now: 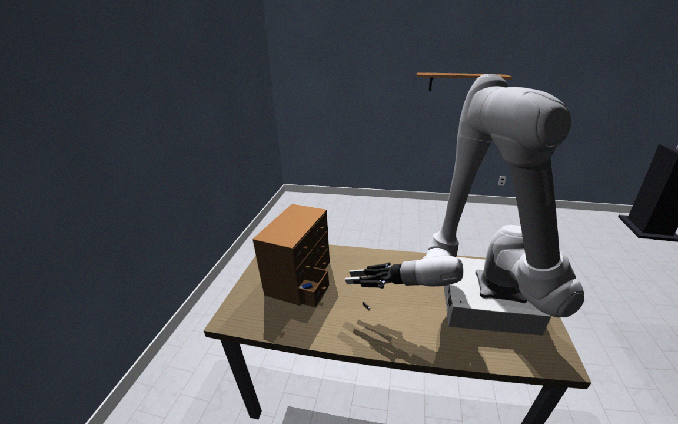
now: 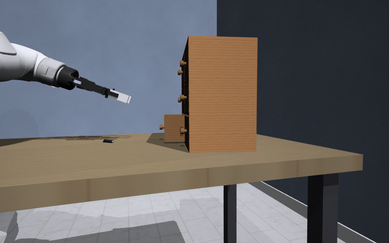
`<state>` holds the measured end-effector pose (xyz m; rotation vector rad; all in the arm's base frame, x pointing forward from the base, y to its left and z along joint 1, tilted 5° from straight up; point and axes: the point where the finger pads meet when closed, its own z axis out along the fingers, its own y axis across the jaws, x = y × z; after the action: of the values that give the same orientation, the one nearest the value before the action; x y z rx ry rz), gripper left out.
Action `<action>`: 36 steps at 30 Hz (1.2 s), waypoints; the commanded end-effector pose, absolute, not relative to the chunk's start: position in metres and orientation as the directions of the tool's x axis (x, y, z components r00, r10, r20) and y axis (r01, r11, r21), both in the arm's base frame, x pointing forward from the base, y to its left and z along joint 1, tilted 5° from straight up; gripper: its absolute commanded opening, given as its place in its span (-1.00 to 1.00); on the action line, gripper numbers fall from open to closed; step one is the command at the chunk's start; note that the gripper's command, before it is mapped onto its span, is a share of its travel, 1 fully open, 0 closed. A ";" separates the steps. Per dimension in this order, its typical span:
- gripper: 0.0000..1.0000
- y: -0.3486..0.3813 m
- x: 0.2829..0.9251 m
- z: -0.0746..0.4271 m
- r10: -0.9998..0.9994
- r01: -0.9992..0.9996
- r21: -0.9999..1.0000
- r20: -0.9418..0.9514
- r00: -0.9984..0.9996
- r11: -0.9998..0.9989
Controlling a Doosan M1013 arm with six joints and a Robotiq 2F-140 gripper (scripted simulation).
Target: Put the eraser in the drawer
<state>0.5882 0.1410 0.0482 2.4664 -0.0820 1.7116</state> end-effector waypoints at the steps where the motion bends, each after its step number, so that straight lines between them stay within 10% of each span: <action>1: -1.00 0.141 0.588 0.048 0.034 -0.123 0.082 0.935 0.352 -0.989; 36: -1.00 0.128 0.640 -0.033 0.034 -0.123 0.082 0.935 0.352 -0.989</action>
<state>0.6323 0.1293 -0.0233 2.4677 -0.0829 1.7096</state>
